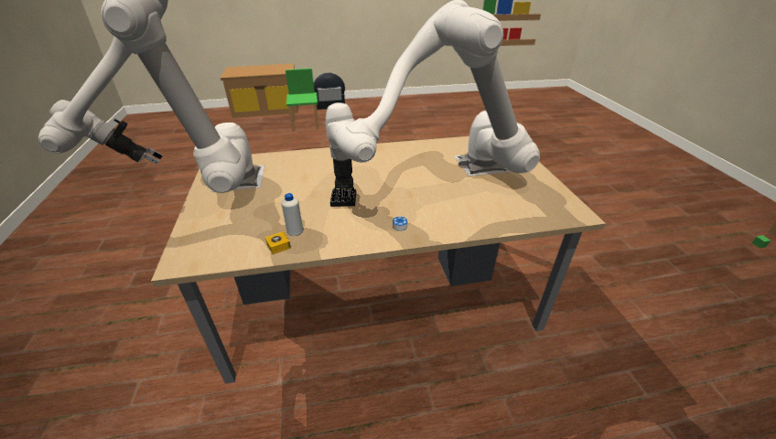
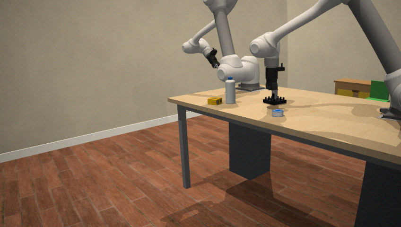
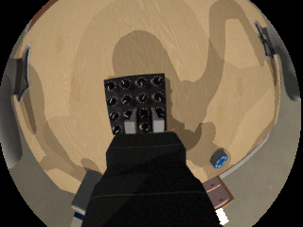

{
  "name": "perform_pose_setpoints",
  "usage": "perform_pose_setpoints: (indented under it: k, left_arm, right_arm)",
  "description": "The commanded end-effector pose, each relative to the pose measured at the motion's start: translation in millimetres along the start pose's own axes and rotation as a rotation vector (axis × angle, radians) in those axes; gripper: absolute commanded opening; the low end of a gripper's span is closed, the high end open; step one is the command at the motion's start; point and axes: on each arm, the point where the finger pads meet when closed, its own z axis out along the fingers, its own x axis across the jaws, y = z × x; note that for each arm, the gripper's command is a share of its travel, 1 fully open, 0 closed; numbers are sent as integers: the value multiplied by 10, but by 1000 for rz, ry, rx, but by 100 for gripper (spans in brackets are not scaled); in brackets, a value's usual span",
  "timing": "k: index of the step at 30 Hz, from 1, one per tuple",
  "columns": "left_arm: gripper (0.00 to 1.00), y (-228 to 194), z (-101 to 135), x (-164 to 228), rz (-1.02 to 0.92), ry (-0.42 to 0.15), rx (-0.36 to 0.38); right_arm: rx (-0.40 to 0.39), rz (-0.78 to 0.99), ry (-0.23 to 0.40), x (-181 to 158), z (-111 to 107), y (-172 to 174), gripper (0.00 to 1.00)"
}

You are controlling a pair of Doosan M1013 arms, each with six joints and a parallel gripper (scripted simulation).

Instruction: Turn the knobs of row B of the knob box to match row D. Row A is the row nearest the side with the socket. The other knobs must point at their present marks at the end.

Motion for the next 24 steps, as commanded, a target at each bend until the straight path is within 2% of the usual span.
perform_pose_setpoints:
  k: [1, 2, 24]
  left_arm:
    - [46, 4, -12, -4, 0, -1, -1]
    - [30, 4, -12, -4, 0, -1, -1]
    - [30, 4, -12, -4, -7, -1, -1]
  right_arm:
    - [-1, 0, 0, 1, -5, -1, 100]
    - [-1, 0, 0, 1, -5, -1, 100]
    - [-1, 0, 0, 1, -5, -1, 100]
